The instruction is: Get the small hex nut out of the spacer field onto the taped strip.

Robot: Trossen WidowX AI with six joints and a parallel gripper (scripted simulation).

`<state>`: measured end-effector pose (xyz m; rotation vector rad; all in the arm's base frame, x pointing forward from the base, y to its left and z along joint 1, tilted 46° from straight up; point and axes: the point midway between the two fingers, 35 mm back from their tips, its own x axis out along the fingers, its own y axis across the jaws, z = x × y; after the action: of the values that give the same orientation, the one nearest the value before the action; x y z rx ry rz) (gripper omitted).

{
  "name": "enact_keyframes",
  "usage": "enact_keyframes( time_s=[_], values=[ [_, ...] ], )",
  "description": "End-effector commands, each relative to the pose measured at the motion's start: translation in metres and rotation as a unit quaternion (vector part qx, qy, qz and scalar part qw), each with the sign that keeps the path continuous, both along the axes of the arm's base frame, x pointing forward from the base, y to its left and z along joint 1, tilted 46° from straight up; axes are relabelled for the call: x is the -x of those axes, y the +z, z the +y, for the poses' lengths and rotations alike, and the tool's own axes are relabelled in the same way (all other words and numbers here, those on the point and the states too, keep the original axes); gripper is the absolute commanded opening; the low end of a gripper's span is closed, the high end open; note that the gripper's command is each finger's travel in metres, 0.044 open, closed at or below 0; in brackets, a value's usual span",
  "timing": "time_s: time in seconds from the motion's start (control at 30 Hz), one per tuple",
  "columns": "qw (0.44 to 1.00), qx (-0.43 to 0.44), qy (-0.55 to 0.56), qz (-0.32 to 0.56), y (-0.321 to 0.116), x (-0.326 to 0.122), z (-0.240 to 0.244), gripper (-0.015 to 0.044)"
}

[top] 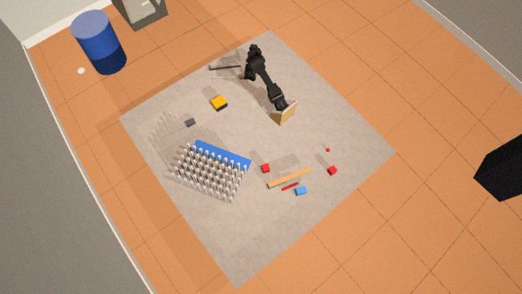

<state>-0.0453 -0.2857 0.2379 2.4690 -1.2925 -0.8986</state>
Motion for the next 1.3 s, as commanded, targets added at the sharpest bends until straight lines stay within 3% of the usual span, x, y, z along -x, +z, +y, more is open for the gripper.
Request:
enact_keyframes(
  time_s=[0.0,0.8,1.27],
  values=[
    [1.000,0.000,-0.001,-0.002,-0.002,-0.001,-0.002,0.0000],
    [1.000,0.005,-0.002,-0.007,-0.011,-0.006,-0.012,0.0000],
    [1.000,0.006,-0.002,-0.005,-0.009,-0.005,-0.011,0.0367]
  ],
)
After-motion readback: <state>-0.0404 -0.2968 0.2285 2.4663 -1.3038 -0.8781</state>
